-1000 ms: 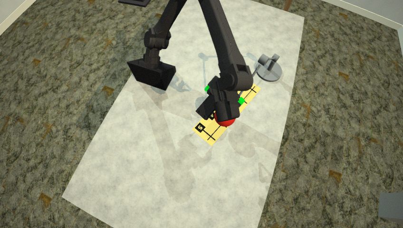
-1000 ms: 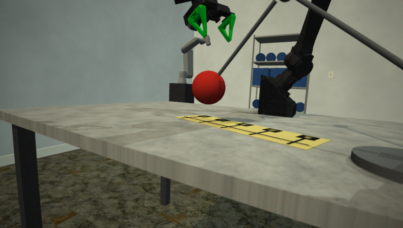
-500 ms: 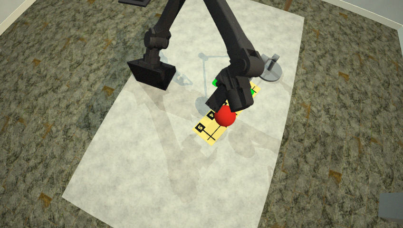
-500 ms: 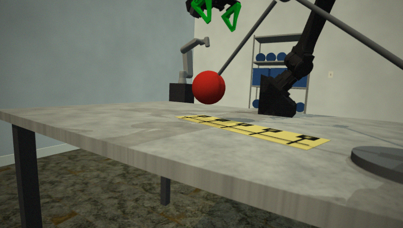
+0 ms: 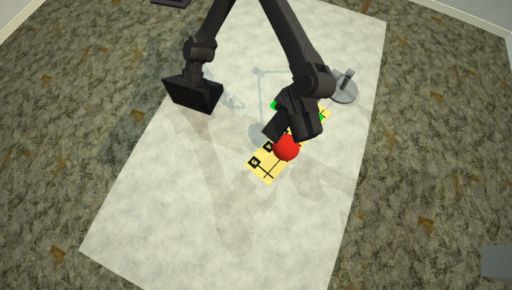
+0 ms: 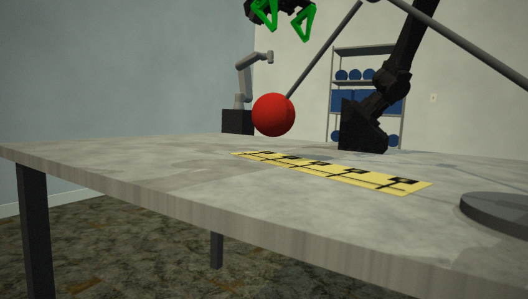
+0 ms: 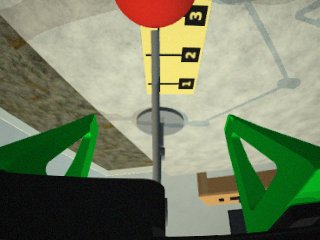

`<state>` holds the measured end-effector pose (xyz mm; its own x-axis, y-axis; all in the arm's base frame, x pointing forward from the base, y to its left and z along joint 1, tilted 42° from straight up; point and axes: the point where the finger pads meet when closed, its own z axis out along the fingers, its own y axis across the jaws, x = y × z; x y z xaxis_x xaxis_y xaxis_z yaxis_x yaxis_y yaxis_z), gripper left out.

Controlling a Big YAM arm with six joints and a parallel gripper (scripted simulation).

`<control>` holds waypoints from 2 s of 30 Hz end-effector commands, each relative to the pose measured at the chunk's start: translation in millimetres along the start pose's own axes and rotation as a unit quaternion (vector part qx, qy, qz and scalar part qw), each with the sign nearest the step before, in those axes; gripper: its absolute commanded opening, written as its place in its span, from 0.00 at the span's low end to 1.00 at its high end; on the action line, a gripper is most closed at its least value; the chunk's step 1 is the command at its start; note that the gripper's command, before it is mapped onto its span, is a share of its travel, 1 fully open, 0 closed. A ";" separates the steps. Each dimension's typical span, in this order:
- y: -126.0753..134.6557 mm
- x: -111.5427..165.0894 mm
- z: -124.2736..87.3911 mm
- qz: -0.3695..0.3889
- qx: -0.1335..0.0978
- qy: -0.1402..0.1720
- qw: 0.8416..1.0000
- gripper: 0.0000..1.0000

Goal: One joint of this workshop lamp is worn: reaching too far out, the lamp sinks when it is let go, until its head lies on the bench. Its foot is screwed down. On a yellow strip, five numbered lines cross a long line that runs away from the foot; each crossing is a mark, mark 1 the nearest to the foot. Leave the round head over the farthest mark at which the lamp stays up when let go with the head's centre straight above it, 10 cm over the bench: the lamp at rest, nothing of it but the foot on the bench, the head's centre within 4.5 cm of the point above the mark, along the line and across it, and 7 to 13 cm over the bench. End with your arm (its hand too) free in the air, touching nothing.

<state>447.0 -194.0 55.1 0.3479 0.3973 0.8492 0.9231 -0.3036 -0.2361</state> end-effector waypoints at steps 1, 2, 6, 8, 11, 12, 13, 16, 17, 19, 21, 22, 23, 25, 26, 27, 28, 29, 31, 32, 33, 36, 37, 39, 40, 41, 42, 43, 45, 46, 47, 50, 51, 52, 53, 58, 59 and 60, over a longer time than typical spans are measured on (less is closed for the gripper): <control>4.8 6.3 11.3 -0.005 0.000 -0.006 1.000 1.00; 4.5 5.8 14.2 -0.005 -0.001 -0.006 1.000 1.00; 3.2 3.8 25.6 -0.004 -0.002 -0.005 1.000 1.00; 2.5 2.8 31.3 -0.004 -0.002 -0.005 1.000 1.00; 2.2 2.5 33.7 -0.004 -0.002 -0.004 1.000 1.00; 1.9 2.2 36.2 -0.003 -0.001 -0.004 1.000 1.00; 1.6 1.9 38.7 -0.003 -0.001 -0.003 1.000 1.00; 0.6 1.0 46.1 -0.002 0.001 -0.002 1.000 1.00; 0.3 0.6 48.5 -0.002 0.002 -0.002 1.000 1.00; -0.3 0.0 53.5 -0.001 0.003 -0.001 1.000 1.00; -0.9 -0.6 58.4 -0.001 0.004 0.000 1.000 1.00; -1.2 -0.9 60.9 0.000 0.004 0.000 1.000 1.00; -1.6 -1.2 63.3 0.000 0.005 0.000 1.000 1.00; -2.2 -1.8 68.3 0.000 0.006 0.001 1.000 1.00; -2.2 -1.8 68.3 0.000 0.006 0.001 1.000 1.00; -2.2 -1.8 68.3 0.000 0.006 0.001 1.000 1.00; -2.5 -2.1 70.6 0.001 0.006 0.001 1.000 1.00; -2.8 -2.3 73.0 0.001 0.007 0.002 1.000 1.00; -3.3 -2.7 77.7 0.001 0.007 0.002 1.000 1.00; -3.6 -3.0 80.0 0.002 0.008 0.002 1.000 1.00; -3.9 -3.2 82.4 0.002 0.008 0.003 1.000 1.00; -4.8 -3.9 89.4 0.003 0.009 0.004 1.000 1.00; -5.0 -4.1 91.7 0.003 0.010 0.004 1.000 1.00; -5.6 -4.6 96.4 0.004 0.010 0.004 1.000 1.00; -5.9 -4.8 98.8 0.004 0.011 0.005 1.000 1.00; -6.2 -5.1 101.1 0.004 0.011 0.005 1.000 1.00; -6.5 -5.3 103.5 0.004 0.011 0.005 1.000 1.00; -6.5 -5.3 103.5 0.004 0.011 0.005 1.000 1.00; -5.6 -4.4 103.8 0.004 0.011 0.004 1.000 1.00; -4.7 -3.5 104.1 0.003 0.010 0.003 1.000 1.00; -3.8 -2.6 104.5 0.002 0.009 0.003 1.000 1.00; -1.1 0.2 105.5 0.000 0.008 0.000 1.000 1.00; -0.2 1.1 105.8 0.000 0.007 -0.001 1.000 1.00; 0.7 2.0 106.2 -0.001 0.006 -0.002 1.000 1.00; 1.6 3.0 106.5 -0.002 0.006 -0.002 1.000 1.00; 6.1 7.6 108.2 -0.005 0.003 -0.007 1.000 1.00; 7.0 8.5 108.6 -0.006 0.002 -0.007 1.000 1.00; 7.0 8.5 108.6 -0.006 0.002 -0.007 1.000 1.00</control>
<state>455.9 -96.5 -5.6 0.3713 0.3878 0.8436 0.9186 -0.2857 -0.2729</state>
